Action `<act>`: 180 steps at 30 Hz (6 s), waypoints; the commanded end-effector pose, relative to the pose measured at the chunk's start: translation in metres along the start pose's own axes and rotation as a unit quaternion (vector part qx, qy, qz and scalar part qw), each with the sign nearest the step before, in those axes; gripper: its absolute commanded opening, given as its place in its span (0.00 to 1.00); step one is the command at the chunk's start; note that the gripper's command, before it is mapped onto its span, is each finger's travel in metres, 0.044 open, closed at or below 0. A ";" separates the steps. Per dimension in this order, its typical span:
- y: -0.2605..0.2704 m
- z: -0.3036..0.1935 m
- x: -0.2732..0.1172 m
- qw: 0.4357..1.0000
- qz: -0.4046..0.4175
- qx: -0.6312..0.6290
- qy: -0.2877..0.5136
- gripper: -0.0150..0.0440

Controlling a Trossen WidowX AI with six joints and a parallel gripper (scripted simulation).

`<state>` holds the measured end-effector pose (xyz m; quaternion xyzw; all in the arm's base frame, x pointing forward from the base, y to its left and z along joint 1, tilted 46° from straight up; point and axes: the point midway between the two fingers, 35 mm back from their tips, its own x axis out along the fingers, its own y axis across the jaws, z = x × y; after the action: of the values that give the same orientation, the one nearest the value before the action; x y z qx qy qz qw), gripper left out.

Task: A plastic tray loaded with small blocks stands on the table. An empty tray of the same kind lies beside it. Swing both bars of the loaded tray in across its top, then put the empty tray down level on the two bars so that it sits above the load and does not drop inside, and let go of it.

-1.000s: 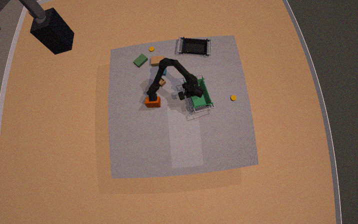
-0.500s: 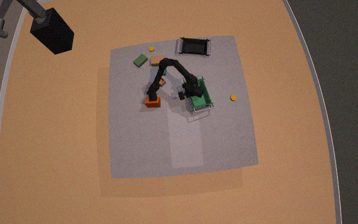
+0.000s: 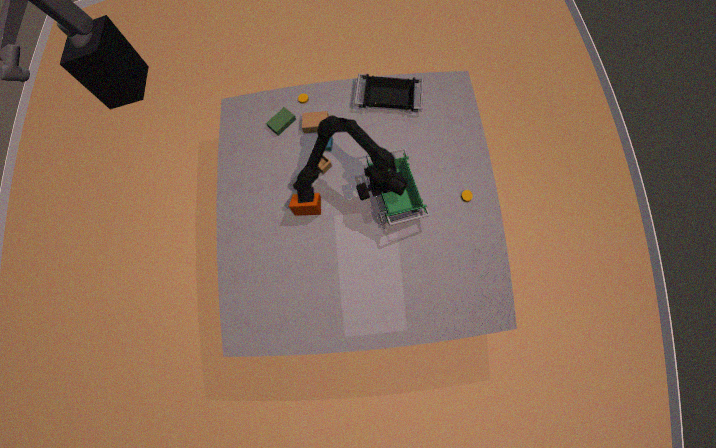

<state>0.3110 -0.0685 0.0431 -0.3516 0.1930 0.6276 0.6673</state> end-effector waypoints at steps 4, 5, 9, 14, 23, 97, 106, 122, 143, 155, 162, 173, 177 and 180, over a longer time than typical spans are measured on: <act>0.005 0.001 0.005 1.000 0.015 0.003 0.000 0.25; 0.005 0.001 0.005 1.000 0.015 0.003 0.000 0.25; 0.001 0.000 0.002 1.000 0.002 0.000 0.000 0.25; 0.006 0.001 0.009 1.000 0.012 0.002 0.000 0.25; 0.009 0.001 0.012 1.000 0.015 0.003 0.000 0.25; 0.012 0.001 0.019 1.000 0.015 0.003 0.000 0.25; 0.012 0.001 0.019 1.000 0.015 0.003 0.000 0.25; 0.012 0.001 0.019 1.000 0.015 0.003 0.000 0.25; 0.006 0.000 0.013 1.000 -0.002 -0.002 0.001 0.25; 0.014 0.002 0.027 1.000 0.015 0.003 0.000 0.25; 0.014 0.002 0.027 1.000 0.015 0.003 0.000 0.25; 0.014 0.002 0.027 1.000 0.015 0.003 0.000 0.25; 0.014 0.002 0.027 1.000 0.015 0.003 0.000 0.25; 0.014 0.002 0.027 1.000 0.015 0.003 0.000 0.25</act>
<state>0.3064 -0.0560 0.0275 -0.3551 0.1913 0.6249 0.6684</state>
